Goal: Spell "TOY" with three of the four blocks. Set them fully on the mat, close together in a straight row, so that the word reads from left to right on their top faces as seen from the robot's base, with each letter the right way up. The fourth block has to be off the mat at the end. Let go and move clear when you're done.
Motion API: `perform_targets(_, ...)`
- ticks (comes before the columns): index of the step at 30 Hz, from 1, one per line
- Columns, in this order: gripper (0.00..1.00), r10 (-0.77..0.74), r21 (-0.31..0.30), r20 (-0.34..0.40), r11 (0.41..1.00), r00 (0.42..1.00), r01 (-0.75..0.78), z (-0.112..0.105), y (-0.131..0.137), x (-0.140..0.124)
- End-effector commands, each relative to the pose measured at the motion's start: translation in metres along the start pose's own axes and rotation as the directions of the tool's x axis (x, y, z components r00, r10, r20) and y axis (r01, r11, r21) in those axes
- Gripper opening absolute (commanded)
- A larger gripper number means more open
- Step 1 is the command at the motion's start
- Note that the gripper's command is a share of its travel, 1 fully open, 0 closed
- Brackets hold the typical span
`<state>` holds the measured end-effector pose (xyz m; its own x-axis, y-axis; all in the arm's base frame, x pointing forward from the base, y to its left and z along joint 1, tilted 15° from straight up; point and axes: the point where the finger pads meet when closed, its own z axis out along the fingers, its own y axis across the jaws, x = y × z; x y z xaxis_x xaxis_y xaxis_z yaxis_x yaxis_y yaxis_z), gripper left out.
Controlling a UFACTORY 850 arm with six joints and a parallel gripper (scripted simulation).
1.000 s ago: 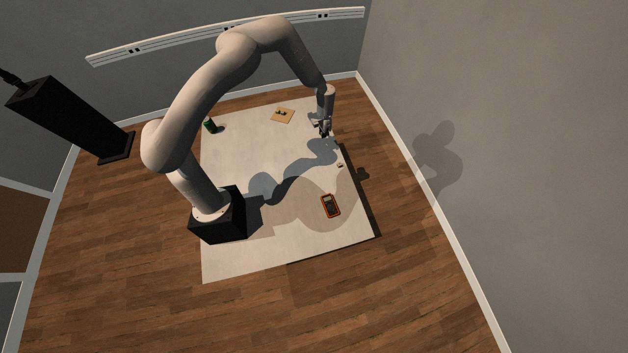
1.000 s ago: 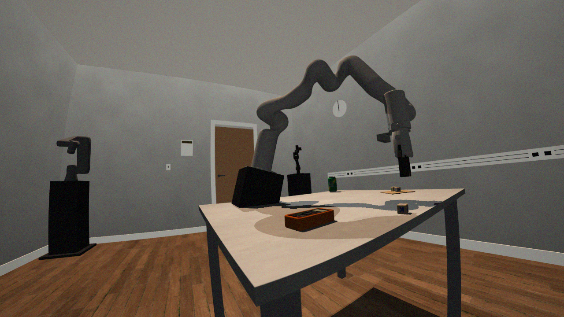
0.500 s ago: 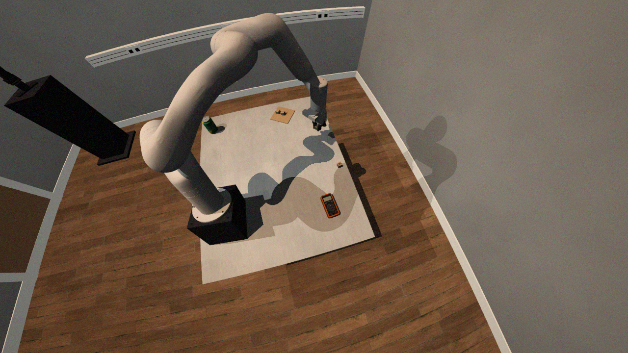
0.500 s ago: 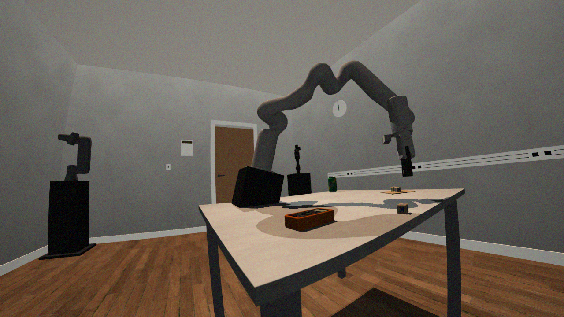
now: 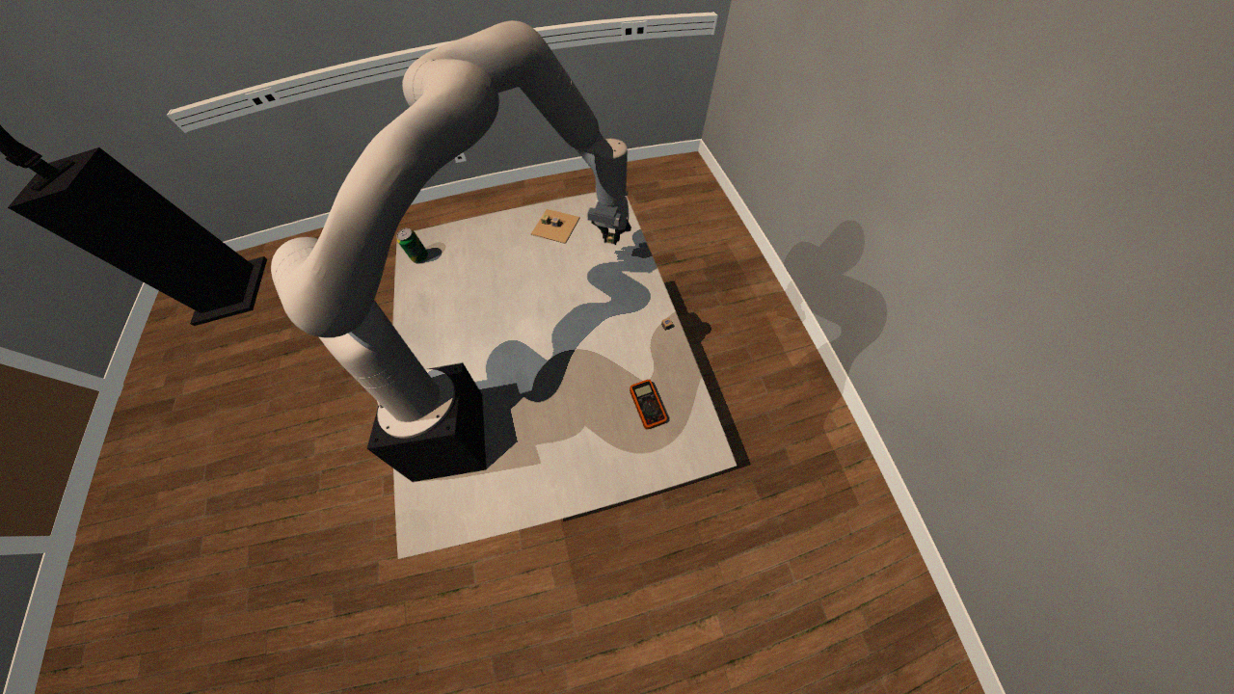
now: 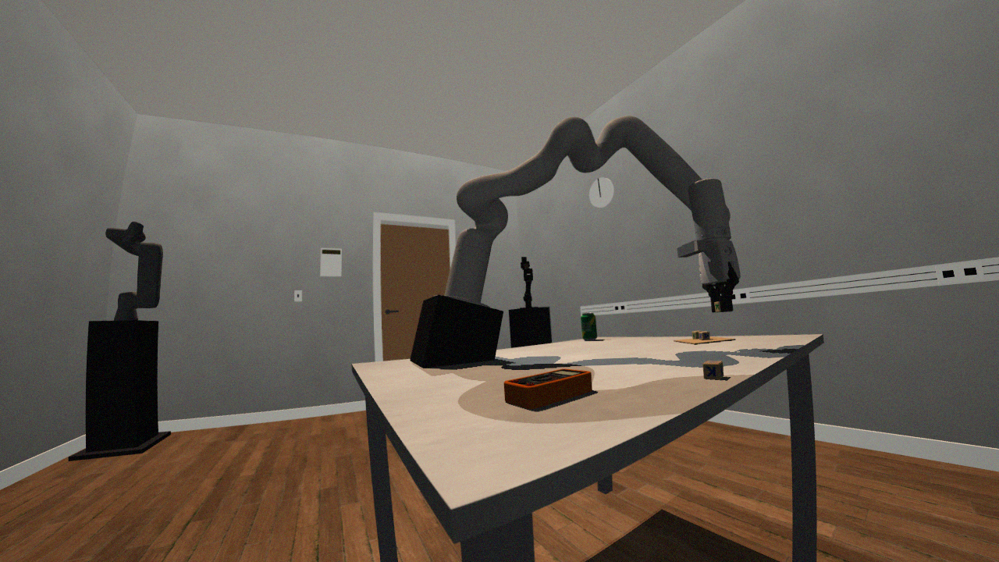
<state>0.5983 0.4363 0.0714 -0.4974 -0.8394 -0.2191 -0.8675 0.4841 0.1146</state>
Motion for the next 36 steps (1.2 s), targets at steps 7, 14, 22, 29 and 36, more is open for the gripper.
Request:
perform_targets(7,0.23,-0.318,0.0,0.009,0.948,0.948,0.318,-0.002,0.04,-0.028)
perform_targets(14,0.23,-0.49,0.002,0.009,0.872,0.872,0.49,-0.003,0.065,-0.043)
perform_targets(22,0.23,-0.689,0.005,0.009,0.725,0.725,0.689,-0.005,0.099,-0.062)
perform_targets(29,0.23,-0.817,0.008,0.009,0.576,0.576,0.817,-0.006,0.127,-0.075)
perform_targets(36,0.23,-0.918,0.012,0.008,0.396,0.396,0.918,-0.008,0.157,-0.088)
